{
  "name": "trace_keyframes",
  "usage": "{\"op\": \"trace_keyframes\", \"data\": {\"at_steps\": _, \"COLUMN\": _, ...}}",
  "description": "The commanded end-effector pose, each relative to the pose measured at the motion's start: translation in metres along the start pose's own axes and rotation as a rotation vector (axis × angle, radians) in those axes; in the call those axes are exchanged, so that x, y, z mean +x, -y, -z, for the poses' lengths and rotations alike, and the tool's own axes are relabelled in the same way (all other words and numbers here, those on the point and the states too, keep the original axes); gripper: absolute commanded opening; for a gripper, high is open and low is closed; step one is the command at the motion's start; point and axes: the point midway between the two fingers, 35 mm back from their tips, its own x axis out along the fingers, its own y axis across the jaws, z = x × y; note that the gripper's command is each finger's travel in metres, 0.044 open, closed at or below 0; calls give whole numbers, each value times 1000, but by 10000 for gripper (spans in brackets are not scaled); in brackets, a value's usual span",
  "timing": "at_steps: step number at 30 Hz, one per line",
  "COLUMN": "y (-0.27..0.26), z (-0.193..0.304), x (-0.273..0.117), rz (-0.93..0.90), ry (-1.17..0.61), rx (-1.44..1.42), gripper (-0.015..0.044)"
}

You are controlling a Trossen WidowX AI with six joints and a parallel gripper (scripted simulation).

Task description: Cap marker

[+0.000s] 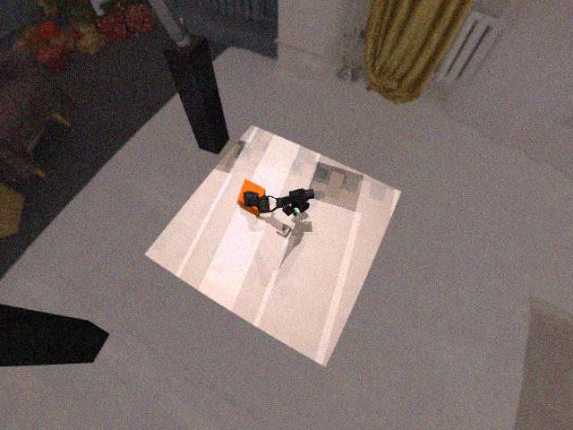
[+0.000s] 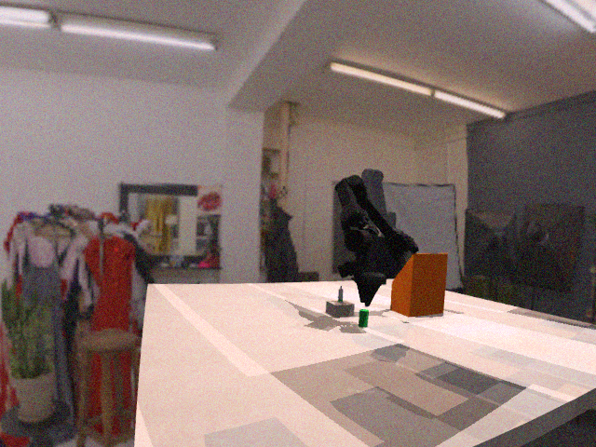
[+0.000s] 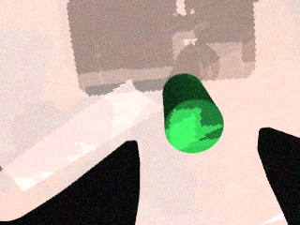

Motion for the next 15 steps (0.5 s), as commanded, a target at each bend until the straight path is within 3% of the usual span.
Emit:
{"op": "trace_keyframes", "data": {"at_steps": 1, "y": 1, "z": 1, "x": 6, "rz": 5, "ry": 3, "rx": -6, "gripper": 237}}
{"op": "trace_keyframes", "data": {"at_steps": 15, "y": 0, "z": 0, "x": 29, "rz": 5, "ry": 3, "rx": -7, "gripper": 237}}
